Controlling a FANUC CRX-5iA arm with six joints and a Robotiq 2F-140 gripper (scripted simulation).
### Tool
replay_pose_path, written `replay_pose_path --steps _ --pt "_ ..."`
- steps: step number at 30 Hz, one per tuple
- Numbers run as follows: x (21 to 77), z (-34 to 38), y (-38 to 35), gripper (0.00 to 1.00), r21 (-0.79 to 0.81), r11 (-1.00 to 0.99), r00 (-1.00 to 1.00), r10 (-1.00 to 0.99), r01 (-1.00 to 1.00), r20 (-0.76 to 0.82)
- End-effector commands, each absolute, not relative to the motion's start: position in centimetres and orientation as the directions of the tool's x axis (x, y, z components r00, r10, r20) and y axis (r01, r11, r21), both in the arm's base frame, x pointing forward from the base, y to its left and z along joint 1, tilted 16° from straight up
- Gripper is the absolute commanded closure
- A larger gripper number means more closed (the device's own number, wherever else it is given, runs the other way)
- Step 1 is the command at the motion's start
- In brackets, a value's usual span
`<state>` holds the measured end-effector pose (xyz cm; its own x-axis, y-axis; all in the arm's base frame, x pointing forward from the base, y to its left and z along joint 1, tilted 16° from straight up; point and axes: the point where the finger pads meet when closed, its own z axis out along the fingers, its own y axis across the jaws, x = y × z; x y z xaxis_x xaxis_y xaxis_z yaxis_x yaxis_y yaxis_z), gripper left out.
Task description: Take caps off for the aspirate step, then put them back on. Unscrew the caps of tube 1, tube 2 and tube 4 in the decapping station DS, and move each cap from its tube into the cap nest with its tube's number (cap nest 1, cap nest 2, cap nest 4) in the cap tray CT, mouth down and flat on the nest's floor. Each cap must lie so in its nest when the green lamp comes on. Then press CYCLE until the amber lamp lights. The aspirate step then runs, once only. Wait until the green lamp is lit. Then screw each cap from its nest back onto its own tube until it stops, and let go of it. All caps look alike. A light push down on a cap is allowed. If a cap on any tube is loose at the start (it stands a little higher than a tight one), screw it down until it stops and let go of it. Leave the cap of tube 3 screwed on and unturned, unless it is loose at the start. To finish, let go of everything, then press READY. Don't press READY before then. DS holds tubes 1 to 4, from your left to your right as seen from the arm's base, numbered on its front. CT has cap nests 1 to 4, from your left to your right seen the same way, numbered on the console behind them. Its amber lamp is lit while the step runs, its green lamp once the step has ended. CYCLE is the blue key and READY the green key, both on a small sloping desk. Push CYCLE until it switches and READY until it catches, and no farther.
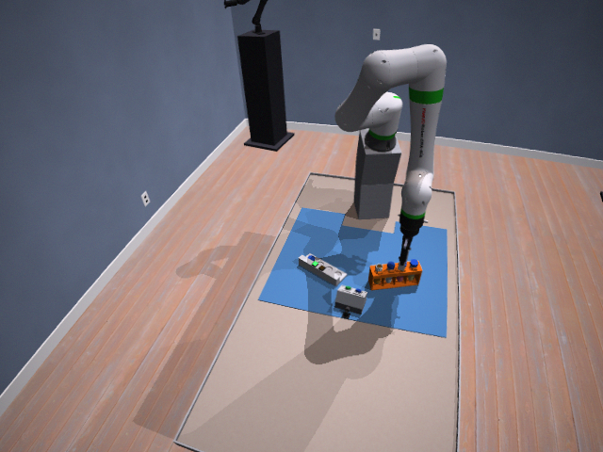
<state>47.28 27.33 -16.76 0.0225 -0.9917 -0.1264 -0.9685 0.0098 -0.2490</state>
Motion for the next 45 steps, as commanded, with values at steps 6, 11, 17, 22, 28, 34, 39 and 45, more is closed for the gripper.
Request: replay_pose_path --steps 6,11,17,22,28,34,39,45 --pt "47.29 -16.71 27.37 0.65 -0.278 -0.381 0.401 -0.916 -0.882 -0.019" --pt "47.29 -16.71 27.37 0.65 -0.274 -0.595 0.607 -0.793 -0.755 0.05" --pt "47.29 -16.71 27.37 0.65 -0.253 -0.773 0.775 -0.621 -0.582 0.116" --pt "47.3 -16.71 27.37 0.65 -0.235 -0.847 0.844 -0.515 -0.476 0.148" --pt "47.31 -16.71 27.37 1.0 -0.235 -0.847 0.844 -0.515 -0.476 0.148" --pt "47.31 -16.71 27.37 1.0 -0.235 -0.847 0.844 -0.515 -0.476 0.148" --pt "47.31 -16.71 27.37 1.0 -0.235 -0.847 0.844 -0.515 -0.476 0.148" --pt "47.31 -16.72 27.37 1.0 -0.26 -0.728 0.733 -0.673 -0.634 0.099"
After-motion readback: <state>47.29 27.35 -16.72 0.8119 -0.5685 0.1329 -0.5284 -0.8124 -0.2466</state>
